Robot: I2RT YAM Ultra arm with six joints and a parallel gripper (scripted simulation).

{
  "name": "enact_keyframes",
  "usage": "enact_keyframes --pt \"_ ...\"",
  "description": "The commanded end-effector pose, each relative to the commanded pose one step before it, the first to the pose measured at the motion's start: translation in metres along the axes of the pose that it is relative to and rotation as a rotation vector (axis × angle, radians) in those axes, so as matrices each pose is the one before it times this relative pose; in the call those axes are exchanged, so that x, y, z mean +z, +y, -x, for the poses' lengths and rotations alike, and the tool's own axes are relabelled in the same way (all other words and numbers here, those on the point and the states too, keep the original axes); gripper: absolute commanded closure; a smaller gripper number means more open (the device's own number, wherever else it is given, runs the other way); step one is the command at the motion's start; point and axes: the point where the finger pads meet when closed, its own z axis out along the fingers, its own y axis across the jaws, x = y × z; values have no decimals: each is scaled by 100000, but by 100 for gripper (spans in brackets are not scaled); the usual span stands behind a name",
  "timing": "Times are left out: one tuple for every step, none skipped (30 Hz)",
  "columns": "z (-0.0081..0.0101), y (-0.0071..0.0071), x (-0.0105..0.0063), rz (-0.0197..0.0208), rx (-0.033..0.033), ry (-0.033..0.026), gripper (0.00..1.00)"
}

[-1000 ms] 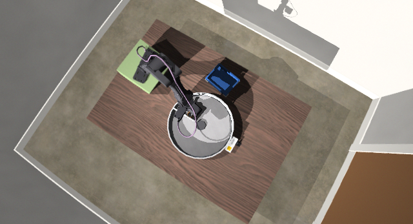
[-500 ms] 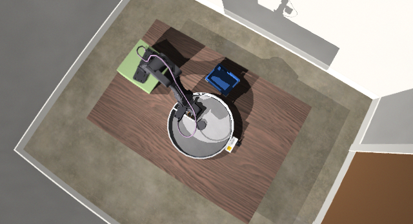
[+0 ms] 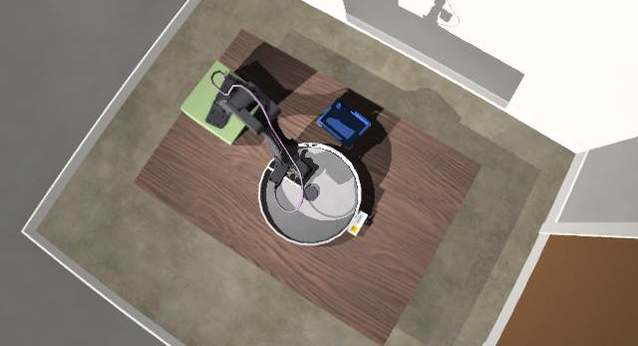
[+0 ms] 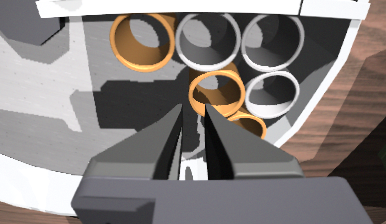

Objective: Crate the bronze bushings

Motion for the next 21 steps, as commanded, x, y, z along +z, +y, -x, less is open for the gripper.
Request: enact_keyframes --pt "368 1243 -935 4009 -6 -2979 85" --pt "-1 -18 5 -32 2 4 85" --pt "0 0 0 0 0 0 85" --pt "0 0 0 0 0 0 85" --pt "-7 -102 28 -178 13 22 85" --pt "-14 -211 56 -366 28 46 85" --pt "-22 -305 78 -552 41 72 85" --pt "-28 -356 86 -681 49 93 85" --pt "-26 -327 74 -664 46 93 85" --pt "13 -40 -3 -90 15 -1 85" --pt "4 -31 -2 -90 9 8 85" --pt "-1 -13 0 -48 3 7 85" --pt "0 -1 0 -3 0 1 85" --pt "0 0 0 0 0 0 85" --pt "0 0 0 0 0 0 85" --pt "0 0 0 0 0 0 85" --pt "0 0 0 0 0 0 85" --pt "0 0 0 0 0 0 85" --pt "0 0 0 0 0 0 85" --pt "0 0 0 0 0 0 85" --pt "0 0 0 0 0 0 85"
